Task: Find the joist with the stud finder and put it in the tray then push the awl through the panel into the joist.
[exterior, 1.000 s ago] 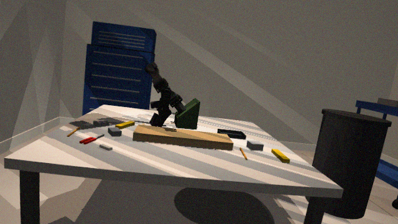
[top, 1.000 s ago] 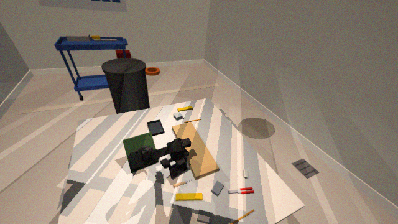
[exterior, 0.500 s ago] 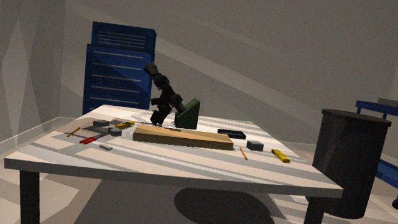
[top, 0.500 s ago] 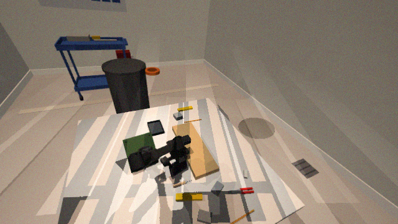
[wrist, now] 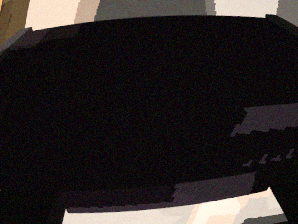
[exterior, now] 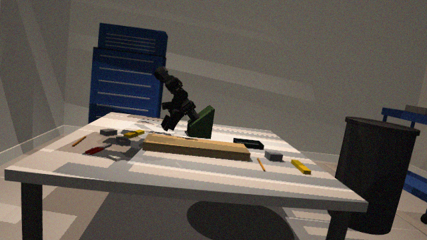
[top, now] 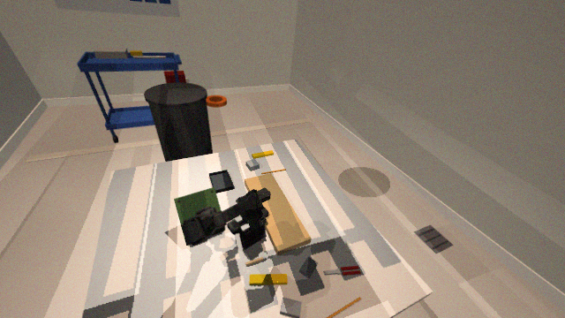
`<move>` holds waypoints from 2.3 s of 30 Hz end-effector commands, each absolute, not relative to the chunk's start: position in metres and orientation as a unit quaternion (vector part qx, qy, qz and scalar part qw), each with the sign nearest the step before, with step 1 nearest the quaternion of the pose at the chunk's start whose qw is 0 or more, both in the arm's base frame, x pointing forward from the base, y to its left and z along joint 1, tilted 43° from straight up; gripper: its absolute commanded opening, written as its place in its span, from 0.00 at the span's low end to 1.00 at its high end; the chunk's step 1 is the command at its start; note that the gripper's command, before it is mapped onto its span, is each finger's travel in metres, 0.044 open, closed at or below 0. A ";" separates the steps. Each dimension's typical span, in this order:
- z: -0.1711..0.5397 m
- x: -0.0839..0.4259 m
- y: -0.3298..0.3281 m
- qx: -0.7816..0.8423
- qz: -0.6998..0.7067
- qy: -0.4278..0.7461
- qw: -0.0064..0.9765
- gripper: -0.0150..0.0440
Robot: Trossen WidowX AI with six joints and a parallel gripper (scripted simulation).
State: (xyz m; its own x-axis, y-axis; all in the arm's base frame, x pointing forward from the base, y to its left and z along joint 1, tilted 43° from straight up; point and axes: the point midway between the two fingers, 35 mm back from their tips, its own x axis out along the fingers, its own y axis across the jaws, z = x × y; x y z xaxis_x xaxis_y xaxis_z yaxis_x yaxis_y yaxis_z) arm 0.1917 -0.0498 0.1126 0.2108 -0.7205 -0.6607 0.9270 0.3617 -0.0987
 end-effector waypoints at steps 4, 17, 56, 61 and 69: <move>0.116 0.193 -0.049 0.170 -0.539 0.324 0.758 0.25; 0.115 0.193 -0.052 0.189 -0.534 0.357 0.743 0.25; 0.116 0.194 -0.057 0.242 -0.512 0.436 0.700 0.25; 0.116 0.194 -0.058 0.249 -0.509 0.447 0.693 0.25; 0.117 0.195 -0.059 0.261 -0.502 0.464 0.681 0.25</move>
State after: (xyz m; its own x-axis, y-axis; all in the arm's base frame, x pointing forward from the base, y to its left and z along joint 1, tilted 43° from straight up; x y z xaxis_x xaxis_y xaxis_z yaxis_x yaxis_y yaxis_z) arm 0.1930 -0.0598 0.1150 0.0638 -0.4601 -0.8856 0.9279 0.3539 -0.1169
